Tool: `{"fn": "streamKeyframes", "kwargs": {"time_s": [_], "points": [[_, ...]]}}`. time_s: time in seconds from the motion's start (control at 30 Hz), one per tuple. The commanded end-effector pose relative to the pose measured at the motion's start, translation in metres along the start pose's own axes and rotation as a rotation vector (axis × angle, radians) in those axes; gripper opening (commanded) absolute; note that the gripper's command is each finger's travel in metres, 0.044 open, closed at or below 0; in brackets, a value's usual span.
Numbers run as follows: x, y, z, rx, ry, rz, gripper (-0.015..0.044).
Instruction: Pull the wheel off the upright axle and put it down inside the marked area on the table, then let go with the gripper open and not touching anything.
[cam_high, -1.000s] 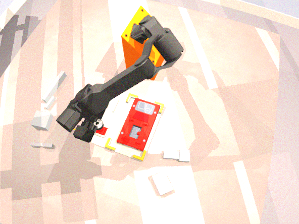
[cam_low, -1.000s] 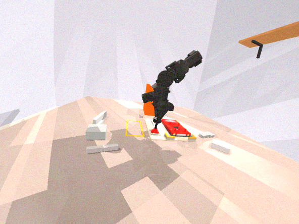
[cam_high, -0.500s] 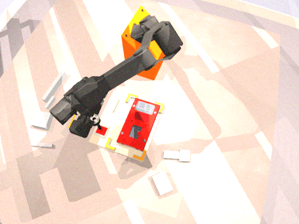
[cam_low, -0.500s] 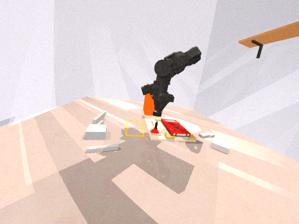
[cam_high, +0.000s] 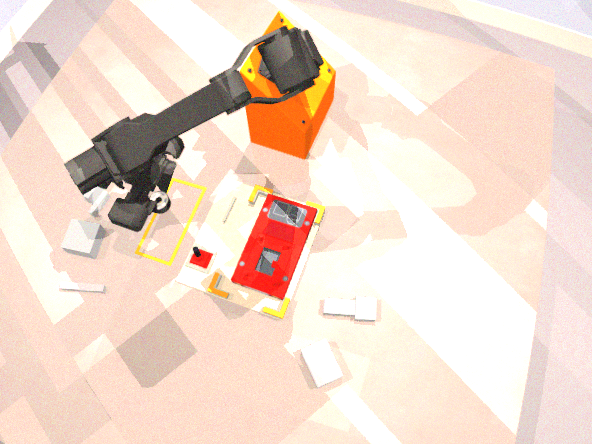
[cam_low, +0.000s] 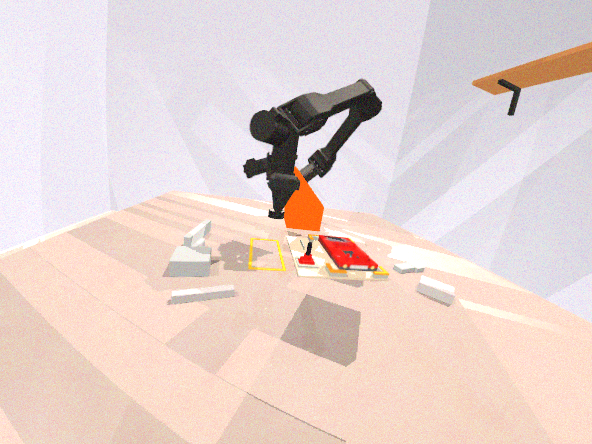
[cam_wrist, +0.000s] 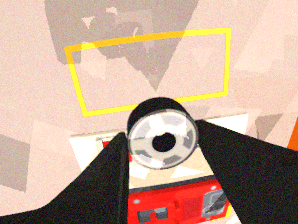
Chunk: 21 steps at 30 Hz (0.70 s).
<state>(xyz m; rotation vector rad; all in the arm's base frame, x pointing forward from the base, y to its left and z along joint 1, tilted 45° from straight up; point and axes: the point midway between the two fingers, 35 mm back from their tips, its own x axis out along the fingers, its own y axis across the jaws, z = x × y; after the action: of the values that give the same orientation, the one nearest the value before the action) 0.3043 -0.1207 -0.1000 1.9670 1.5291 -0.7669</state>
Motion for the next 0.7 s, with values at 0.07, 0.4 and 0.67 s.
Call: {"fn": "streamKeyframes", "kwargs": {"time_s": [0.07, 0.4, 0.67], "points": [[0.003, -0.014, 0.013, -0.005, 0.004, -0.011, 0.0000], [0.023, -0.014, 0.012, -0.005, 0.005, -0.011, 0.0000], [0.052, -0.012, 0.013, -0.005, 0.003, -0.010, 0.0000]]}}
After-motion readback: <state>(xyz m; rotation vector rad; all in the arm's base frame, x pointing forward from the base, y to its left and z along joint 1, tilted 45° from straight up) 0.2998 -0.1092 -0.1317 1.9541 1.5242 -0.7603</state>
